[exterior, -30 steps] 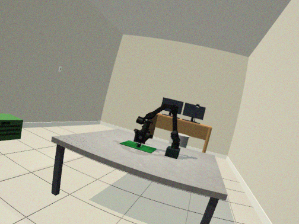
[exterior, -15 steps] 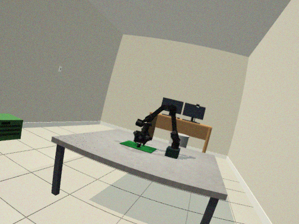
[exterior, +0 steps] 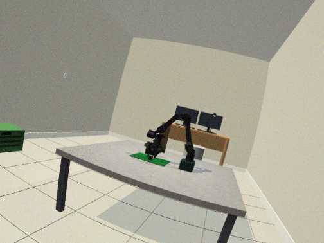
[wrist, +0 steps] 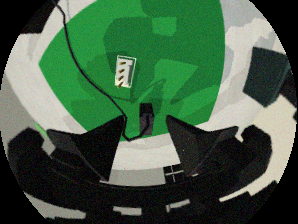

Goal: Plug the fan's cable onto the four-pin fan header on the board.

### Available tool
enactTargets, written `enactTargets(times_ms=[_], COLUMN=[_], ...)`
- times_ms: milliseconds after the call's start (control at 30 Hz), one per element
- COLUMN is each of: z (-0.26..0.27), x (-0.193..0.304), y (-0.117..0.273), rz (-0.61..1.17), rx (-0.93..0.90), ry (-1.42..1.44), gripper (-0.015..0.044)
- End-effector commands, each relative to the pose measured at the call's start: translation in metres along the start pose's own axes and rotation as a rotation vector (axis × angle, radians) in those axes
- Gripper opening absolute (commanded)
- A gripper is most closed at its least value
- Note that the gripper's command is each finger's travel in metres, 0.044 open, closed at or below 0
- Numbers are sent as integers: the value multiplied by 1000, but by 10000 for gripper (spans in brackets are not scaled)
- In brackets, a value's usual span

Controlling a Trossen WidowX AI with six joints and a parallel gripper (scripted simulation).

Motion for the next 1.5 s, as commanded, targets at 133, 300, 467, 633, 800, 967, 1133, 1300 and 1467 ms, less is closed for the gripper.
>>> enactTargets(times_ms=[133, 300, 467, 633, 800, 967, 1133, 1300, 1467], z=[0, 0, 0, 0, 0, 1, 3, 4, 5], x=[0, 0, 0, 0, 0, 1, 5, 9, 13], y=[0, 0, 0, 0, 0, 2, 16, 31, 46], rz=[0, 0, 0, 0, 0, 0, -1, -2, -3], rx=[-1, -1, -1, -1, -1, -1, -1, -1, -1], ry=[0, 0, 0, 0, 0, 0, -1, -2, -3], gripper=[216, 183, 150, 116, 83, 10, 0, 0, 0])
Point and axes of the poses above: the point midway between the two fingers, 35 mm back from their tips, its own y axis back along the fingers, its own z axis across the jaws, x = y × z, the point moved 1 cm from there along y, back along the fingers, and after that the axes turned 1 degree about -y, right-handed, at the moved point
